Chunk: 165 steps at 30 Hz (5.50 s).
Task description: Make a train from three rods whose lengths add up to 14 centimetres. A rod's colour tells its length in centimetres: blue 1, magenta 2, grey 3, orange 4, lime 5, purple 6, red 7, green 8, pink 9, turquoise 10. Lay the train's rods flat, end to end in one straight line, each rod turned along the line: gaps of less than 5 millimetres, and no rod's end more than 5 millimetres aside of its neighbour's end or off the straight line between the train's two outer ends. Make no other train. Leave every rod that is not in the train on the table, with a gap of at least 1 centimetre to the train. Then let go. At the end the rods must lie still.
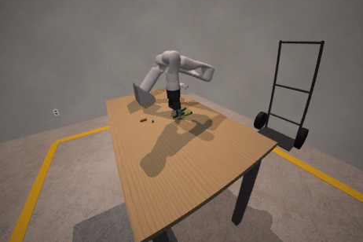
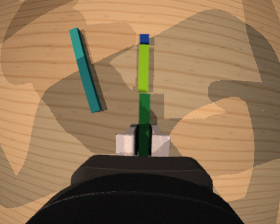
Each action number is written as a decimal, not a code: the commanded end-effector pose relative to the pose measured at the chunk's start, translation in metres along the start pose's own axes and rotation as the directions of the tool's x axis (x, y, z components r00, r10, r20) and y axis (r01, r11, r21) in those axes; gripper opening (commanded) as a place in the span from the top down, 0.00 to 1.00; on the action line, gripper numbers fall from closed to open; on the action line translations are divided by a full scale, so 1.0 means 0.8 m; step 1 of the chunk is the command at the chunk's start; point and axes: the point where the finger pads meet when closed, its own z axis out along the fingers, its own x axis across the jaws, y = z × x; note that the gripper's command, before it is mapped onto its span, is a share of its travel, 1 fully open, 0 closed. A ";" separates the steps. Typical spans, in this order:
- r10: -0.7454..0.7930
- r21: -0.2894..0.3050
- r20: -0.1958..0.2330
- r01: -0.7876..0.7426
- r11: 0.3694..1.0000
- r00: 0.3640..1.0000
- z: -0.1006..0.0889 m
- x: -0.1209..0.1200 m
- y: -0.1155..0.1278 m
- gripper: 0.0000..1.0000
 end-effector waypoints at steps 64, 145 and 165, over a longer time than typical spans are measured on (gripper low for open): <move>-0.001 -0.001 0.004 0.001 1.000 1.000 0.020 -0.001 0.000 0.76; -0.001 -0.001 0.004 0.001 1.000 1.000 -0.064 -0.001 -0.001 0.46; -0.001 -0.001 0.004 0.001 1.000 1.000 -0.093 -0.001 -0.001 0.00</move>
